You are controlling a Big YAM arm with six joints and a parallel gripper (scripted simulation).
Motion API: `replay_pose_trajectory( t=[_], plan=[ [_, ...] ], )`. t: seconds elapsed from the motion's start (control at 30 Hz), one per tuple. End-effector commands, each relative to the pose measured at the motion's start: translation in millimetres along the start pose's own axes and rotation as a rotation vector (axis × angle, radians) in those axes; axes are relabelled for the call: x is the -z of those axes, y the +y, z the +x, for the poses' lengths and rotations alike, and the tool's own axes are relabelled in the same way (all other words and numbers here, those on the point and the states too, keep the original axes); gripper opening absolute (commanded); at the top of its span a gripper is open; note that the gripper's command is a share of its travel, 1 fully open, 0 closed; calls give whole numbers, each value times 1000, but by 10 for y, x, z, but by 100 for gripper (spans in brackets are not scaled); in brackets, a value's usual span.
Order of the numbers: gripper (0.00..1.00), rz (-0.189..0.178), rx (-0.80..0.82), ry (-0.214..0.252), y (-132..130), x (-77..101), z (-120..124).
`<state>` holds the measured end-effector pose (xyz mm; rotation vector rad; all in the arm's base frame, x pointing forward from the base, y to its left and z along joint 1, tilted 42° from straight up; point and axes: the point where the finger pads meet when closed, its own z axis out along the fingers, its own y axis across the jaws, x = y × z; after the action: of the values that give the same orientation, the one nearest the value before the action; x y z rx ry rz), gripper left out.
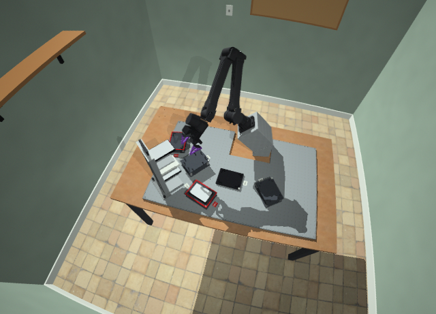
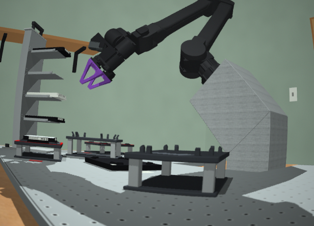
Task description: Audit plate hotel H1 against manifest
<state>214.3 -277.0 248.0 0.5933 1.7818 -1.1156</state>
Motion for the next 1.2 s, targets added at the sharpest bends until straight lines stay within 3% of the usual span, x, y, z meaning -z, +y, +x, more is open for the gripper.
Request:
replay_pose_trajectory(
  t=[0.0,0.8,0.83,0.9,1.17],
  plan=[
    [100,8,13,-6,-9,-40,52],
    [100,6,15,-5,-2,-259,286],
    [100,-6,15,-25,45,-241,208],
    [100,7,7,-48,-23,-325,-2],
    [100,10,5,-46,-31,-423,-88]
  ],
)
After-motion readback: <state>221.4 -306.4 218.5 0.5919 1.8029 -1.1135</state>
